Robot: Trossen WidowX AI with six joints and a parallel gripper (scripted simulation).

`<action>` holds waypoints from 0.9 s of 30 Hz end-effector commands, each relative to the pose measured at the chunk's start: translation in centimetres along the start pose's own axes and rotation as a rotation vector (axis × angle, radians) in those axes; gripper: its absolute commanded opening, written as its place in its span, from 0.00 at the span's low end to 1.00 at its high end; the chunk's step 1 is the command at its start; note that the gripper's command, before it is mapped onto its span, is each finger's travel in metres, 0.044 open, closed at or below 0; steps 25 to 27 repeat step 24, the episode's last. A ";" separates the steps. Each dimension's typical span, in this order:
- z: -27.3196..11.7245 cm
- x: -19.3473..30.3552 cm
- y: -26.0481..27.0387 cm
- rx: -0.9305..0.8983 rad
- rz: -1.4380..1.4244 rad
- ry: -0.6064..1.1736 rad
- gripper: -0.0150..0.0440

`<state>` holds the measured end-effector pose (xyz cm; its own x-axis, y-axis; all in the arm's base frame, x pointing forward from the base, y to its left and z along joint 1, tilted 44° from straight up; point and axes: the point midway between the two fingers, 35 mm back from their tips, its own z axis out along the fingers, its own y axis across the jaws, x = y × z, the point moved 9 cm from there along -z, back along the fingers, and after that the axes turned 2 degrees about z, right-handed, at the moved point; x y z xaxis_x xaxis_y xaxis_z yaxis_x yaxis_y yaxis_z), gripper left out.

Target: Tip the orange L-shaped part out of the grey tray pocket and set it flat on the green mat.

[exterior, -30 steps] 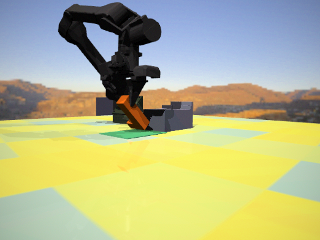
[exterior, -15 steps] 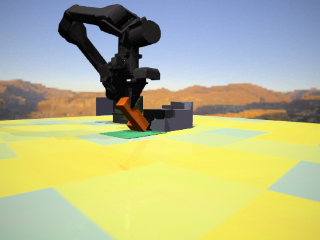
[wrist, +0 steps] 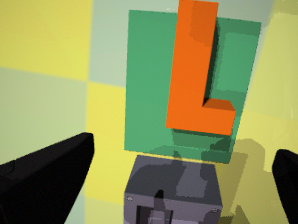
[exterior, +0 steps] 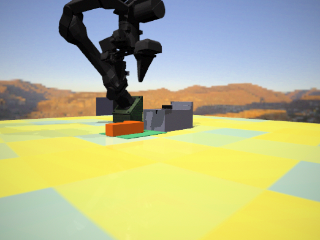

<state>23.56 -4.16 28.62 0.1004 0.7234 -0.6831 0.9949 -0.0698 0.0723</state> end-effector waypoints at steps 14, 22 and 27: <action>-1.7 -0.1 -0.2 -0.013 -0.004 -0.001 0.93; -1.7 -0.1 -0.2 -0.013 -0.004 -0.001 0.93; -1.7 -0.1 -0.2 -0.013 -0.004 -0.001 0.93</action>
